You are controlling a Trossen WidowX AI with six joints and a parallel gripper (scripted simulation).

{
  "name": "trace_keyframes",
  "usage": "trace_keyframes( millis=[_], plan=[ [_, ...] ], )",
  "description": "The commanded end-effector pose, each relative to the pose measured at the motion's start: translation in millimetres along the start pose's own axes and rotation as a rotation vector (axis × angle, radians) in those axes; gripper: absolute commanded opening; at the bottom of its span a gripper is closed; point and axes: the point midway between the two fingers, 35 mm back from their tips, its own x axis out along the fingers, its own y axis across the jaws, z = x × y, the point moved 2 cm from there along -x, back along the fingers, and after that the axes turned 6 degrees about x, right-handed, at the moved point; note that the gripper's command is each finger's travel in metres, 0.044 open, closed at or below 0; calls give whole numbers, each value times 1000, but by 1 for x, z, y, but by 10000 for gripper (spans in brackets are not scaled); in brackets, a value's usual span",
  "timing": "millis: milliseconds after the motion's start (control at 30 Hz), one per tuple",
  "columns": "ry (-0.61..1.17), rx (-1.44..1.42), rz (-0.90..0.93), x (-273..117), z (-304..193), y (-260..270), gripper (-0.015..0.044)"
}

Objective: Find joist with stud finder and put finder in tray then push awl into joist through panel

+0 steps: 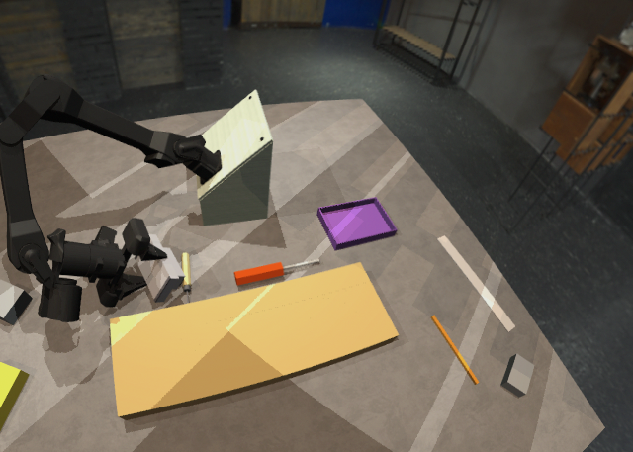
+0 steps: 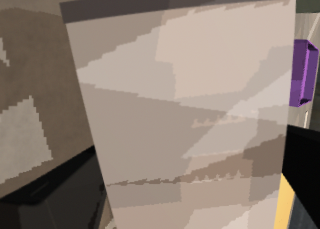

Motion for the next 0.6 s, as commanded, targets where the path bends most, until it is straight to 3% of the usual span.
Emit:
trace_keyframes(
  millis=[0, 467, 567],
  plan=[
    [0, -2, -1, 0, 0, -1, 52],
    [0, -2, -1, 0, 0, -1, 420],
    [0, -2, -1, -2, 0, -1, 440]
  ],
)
